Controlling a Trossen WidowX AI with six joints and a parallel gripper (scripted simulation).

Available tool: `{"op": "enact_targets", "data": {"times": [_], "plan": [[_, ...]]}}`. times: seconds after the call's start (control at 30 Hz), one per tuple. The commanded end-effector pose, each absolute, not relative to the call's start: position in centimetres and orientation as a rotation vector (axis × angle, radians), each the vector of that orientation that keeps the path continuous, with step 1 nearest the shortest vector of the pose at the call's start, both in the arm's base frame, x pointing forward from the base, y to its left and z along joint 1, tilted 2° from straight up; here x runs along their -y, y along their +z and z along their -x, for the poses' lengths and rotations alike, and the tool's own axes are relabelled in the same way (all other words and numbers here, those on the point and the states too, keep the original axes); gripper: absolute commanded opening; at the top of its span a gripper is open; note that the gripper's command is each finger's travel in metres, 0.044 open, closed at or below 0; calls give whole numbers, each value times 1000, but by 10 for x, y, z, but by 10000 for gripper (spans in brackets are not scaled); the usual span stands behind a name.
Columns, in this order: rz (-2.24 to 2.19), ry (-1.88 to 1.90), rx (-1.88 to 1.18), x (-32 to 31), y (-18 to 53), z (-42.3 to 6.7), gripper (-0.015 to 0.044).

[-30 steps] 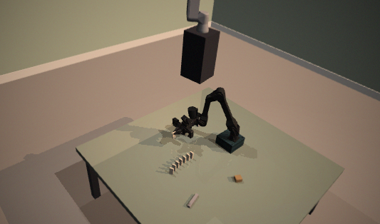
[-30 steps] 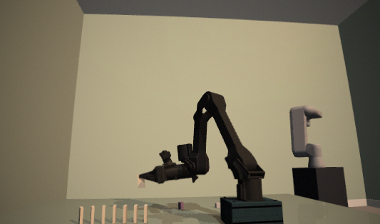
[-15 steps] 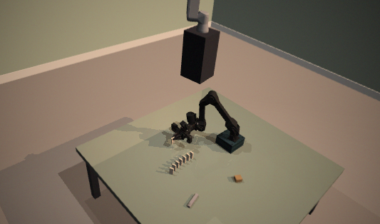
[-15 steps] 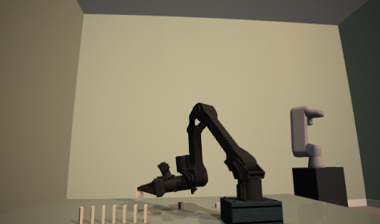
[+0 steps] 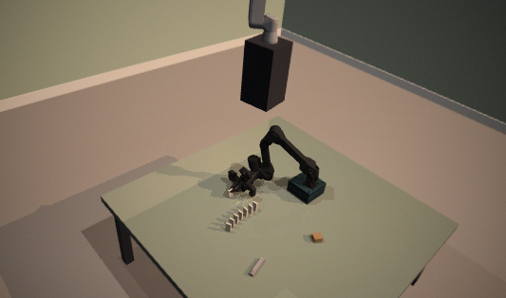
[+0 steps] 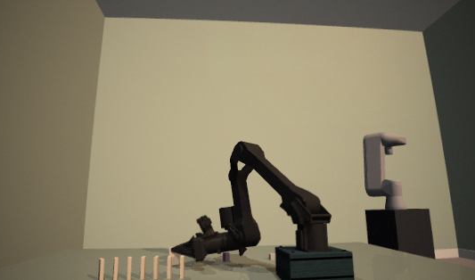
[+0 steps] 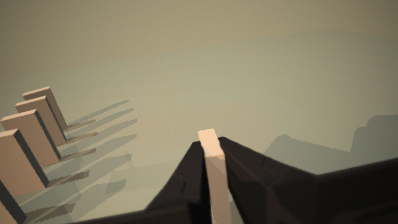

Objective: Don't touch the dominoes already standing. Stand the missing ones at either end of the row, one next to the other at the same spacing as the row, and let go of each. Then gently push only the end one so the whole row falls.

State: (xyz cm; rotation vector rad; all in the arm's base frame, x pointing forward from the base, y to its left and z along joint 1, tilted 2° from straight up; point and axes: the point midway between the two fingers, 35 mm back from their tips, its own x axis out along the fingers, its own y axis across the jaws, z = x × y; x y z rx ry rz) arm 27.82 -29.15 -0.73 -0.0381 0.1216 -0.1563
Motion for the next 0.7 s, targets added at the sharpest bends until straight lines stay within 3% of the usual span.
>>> {"op": "enact_targets", "data": {"times": [0.0,0.17,0.67], "plan": [[49,-159,-118,293,-8,-279,21],[49,-159,-118,293,-8,-279,21],[49,-159,-118,293,-8,-279,415]]}}
